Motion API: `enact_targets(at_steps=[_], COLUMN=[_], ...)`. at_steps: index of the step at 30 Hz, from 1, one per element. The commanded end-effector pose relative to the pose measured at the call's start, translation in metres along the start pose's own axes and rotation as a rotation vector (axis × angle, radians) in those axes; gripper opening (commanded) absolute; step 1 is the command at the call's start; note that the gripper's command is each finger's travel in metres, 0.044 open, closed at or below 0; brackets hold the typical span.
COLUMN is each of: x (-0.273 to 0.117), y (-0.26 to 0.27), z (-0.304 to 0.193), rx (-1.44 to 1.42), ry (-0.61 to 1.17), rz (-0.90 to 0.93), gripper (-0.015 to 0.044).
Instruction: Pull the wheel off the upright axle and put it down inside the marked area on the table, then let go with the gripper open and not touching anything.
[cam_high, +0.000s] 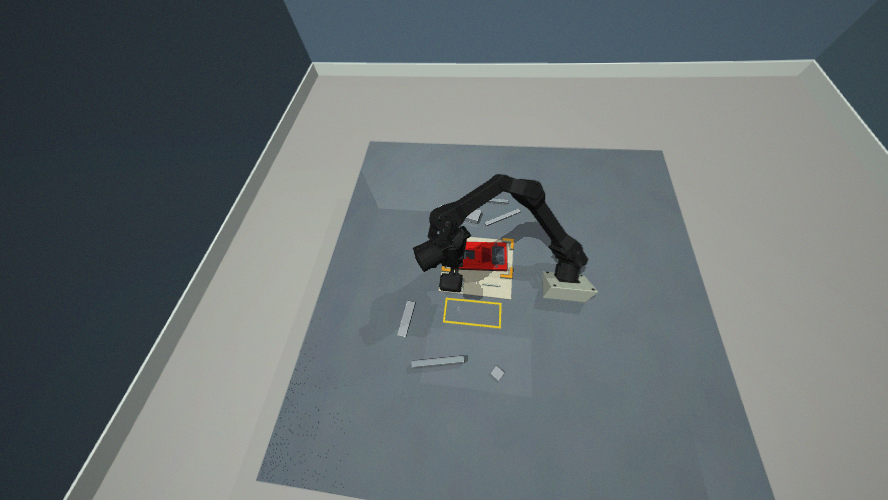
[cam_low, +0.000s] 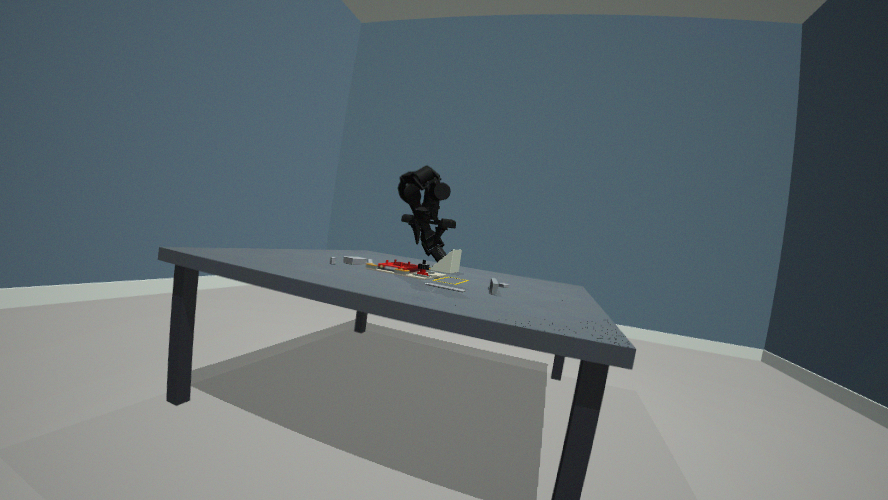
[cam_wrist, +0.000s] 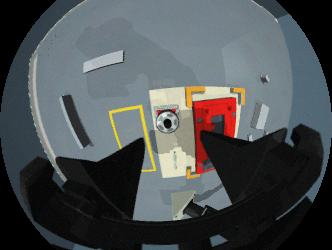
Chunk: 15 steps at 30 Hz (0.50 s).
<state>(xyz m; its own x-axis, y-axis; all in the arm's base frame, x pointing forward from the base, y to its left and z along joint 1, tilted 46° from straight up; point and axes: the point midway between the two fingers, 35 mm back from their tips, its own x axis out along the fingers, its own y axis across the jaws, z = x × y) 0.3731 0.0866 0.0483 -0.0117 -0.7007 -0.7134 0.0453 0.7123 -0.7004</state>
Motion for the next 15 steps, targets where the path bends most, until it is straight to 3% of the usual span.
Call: enact_targets(at_steps=[1,6,15], x=[0.002,0.012,0.063], y=[0.004,0.004,0.002], z=[-0.002,-0.001,-0.002], rx=[-0.01,-0.01,-0.009], ry=[0.005,0.005,0.004], rz=[-0.011,-0.011,-0.012], gripper=[0.03,0.03,0.03])
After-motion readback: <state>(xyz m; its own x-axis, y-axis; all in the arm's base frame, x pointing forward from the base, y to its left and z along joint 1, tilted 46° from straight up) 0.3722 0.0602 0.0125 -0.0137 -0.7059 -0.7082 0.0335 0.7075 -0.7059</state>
